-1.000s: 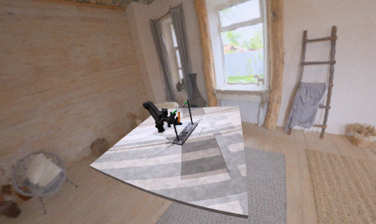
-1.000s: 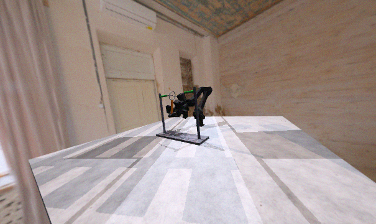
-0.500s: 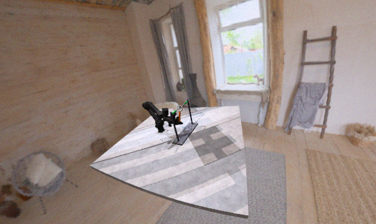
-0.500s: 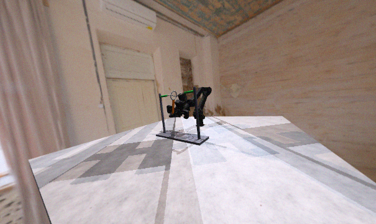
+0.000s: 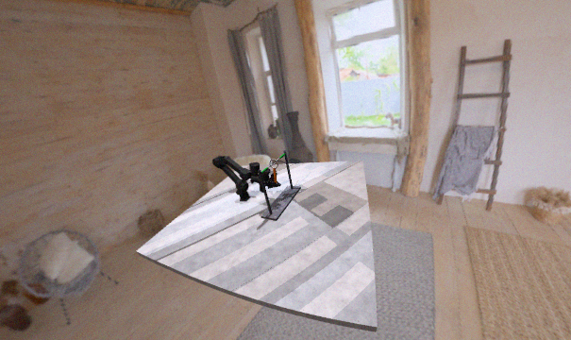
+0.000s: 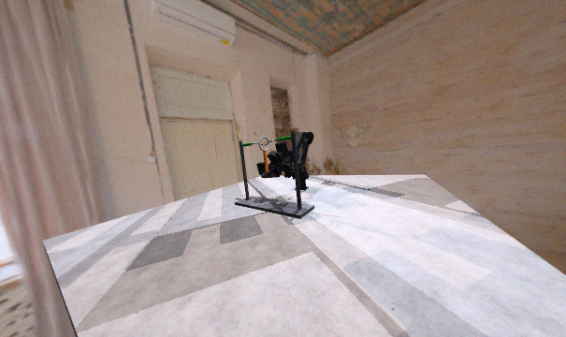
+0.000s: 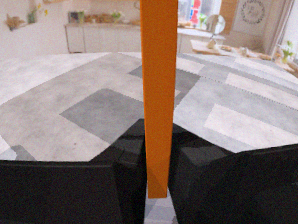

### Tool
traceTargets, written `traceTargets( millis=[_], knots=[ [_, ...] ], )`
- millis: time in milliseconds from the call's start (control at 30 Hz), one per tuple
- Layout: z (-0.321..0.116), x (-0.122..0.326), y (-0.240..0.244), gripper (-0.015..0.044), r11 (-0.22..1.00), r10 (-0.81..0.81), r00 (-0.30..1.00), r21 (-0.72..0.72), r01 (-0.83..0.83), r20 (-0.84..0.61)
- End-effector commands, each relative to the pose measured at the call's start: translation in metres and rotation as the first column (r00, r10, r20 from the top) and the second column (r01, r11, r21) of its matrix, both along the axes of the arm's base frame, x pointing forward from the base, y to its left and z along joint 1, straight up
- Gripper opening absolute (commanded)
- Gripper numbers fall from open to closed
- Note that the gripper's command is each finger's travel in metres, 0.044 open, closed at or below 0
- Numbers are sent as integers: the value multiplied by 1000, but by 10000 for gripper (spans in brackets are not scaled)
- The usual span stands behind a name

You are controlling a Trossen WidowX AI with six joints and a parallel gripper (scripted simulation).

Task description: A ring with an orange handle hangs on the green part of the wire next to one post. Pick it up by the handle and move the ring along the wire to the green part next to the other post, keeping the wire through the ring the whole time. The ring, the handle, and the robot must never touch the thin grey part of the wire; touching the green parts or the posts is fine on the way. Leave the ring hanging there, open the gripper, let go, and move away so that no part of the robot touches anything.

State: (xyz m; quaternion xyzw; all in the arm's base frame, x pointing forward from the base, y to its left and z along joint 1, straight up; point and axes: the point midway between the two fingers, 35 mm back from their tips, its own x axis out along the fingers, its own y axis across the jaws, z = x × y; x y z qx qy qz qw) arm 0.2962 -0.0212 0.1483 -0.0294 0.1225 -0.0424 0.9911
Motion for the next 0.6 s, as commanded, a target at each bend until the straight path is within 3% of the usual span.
traceTargets(
  millis=[0, 567],
  knots=[
    [-6, 0, 13, -150, 997, -20, 1000, 73, 20, -2],
    [3, 9, 67, -150, 934, -96, 995, 349, 82, 23]
  ],
)
